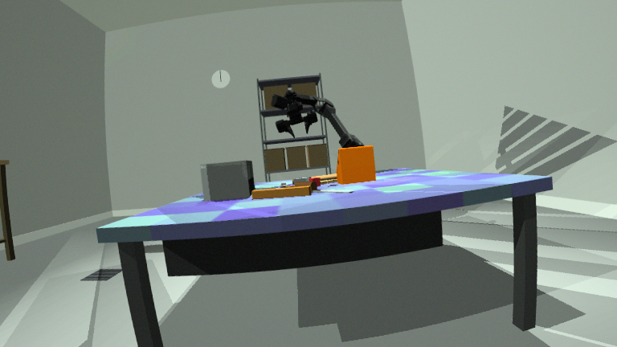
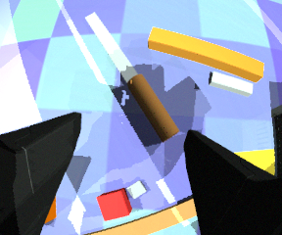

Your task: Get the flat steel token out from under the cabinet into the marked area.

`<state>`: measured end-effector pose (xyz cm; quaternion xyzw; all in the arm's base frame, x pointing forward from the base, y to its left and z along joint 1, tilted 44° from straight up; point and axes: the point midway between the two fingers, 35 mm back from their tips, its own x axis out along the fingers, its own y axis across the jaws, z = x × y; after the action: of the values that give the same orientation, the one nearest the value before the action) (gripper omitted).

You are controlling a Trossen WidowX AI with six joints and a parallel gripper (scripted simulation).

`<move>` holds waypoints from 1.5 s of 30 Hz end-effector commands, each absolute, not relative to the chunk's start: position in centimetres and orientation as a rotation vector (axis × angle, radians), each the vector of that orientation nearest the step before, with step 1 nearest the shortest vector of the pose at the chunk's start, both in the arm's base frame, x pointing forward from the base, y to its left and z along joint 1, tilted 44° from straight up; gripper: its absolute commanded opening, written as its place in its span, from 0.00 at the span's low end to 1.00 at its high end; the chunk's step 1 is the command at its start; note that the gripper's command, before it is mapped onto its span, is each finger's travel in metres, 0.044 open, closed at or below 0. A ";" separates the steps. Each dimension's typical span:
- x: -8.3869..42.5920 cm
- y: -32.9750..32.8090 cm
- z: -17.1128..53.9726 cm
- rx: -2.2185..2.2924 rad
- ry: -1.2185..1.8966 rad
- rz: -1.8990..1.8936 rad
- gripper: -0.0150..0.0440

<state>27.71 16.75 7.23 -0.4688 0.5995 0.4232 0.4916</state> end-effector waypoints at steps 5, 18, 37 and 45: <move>28.4 16.5 3.5 -1.355 1.490 1.078 0.71; 29.3 14.2 -2.5 -1.769 1.559 1.195 0.71; 29.3 11.0 -8.6 -2.106 1.611 1.323 0.71; 29.5 9.5 -9.9 -2.107 1.612 1.322 0.71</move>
<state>29.30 9.37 -9.99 -0.7028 0.5468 0.4465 0.0881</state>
